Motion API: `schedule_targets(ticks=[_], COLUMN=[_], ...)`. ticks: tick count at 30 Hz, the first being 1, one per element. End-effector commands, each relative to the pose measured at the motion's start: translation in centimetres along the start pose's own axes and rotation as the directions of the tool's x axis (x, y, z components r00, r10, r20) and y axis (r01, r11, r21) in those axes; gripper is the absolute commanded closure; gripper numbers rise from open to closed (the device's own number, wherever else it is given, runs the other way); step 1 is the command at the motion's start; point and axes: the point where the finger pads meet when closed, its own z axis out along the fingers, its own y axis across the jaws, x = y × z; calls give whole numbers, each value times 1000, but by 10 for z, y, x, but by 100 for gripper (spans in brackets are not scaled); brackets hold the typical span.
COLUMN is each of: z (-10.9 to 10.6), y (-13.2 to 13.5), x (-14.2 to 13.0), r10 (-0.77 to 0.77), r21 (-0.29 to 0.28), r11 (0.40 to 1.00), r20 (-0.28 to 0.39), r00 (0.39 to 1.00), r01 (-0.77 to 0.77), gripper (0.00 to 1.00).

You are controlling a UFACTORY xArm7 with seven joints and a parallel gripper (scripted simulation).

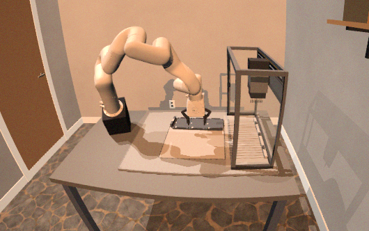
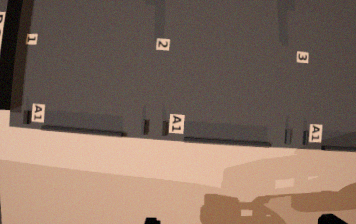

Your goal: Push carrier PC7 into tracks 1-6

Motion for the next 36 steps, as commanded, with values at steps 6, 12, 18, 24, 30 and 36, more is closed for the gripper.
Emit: schedule_targets(ticks=[6,12,18,24,30,36], z=[12,19,29,39,42,44], y=[2,2,2,2,2,2], x=[1,1,1,1,1,1], r10=[0,0,0,0,0,0], r21=[-4,-4,-4,-4,-4,-4], r11=[1000,1000,1000,1000,1000,1000], r20=[-2,-2,-2,-2,-2,-2], r00=[1000,1000,1000,1000,1000,1000], r01=[0,0,0,0,0,0], gripper=[0,0,0,0,0,0])
